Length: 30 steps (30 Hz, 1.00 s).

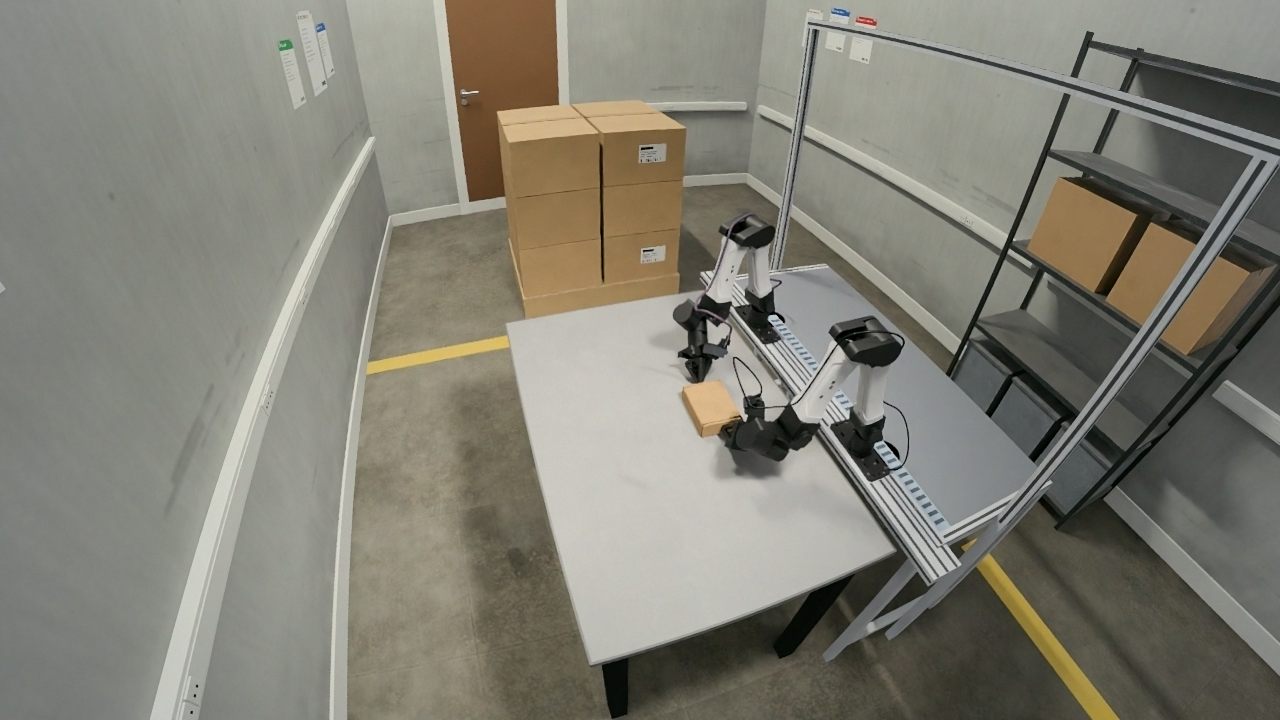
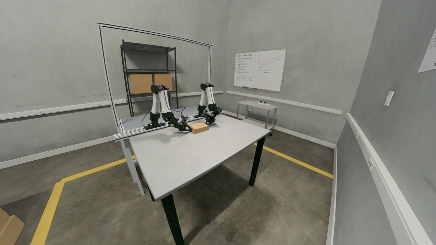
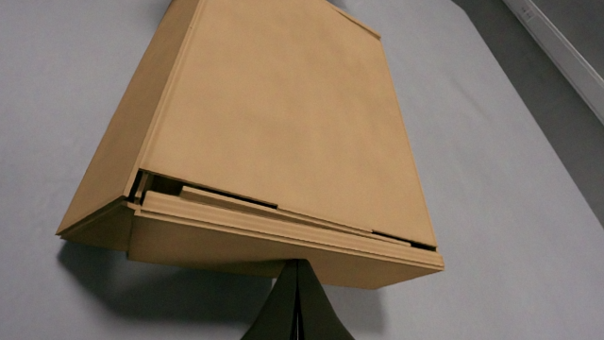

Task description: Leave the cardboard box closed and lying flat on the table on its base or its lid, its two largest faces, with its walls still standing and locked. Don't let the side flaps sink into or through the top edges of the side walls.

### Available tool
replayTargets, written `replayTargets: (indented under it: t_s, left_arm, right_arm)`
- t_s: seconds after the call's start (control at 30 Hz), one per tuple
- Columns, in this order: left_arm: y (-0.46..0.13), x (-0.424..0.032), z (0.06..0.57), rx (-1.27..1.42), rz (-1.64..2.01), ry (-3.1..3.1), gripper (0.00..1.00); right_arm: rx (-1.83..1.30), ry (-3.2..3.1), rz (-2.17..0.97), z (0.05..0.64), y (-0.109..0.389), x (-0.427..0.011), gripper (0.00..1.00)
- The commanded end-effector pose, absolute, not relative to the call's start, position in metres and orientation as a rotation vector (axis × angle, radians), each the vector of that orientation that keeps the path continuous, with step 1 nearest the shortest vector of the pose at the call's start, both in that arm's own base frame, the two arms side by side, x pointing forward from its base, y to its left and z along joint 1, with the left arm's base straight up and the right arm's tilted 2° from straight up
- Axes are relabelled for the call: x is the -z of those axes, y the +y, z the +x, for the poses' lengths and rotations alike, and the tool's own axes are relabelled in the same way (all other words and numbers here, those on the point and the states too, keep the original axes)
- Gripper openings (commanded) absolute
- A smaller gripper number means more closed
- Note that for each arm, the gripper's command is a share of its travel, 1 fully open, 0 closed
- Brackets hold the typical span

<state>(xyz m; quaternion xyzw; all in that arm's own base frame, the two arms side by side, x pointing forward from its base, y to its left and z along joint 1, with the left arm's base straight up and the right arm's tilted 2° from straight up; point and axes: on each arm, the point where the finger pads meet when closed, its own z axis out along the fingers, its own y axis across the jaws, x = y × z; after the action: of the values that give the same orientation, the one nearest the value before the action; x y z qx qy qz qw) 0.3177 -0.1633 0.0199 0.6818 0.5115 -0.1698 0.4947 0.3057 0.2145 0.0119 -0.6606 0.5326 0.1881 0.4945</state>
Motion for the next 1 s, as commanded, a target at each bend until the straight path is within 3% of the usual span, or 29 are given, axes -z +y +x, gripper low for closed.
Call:
replayTargets:
  t_s: [0.0, 0.97]
  left_arm:
    - [-0.1741, -0.0209, 0.3094, 0.46, 1.655, 1.202, 0.01]
    - [-0.1713, -0.0135, 0.3057, 0.479, 1.662, 1.215, 0.01]
  right_arm:
    - [-0.483, 1.251, -1.608, 0.3001, 0.2239, -0.0122, 0.01]
    - [-0.468, 1.24, -1.61, 0.3031, 0.2201, -0.0099, 0.01]
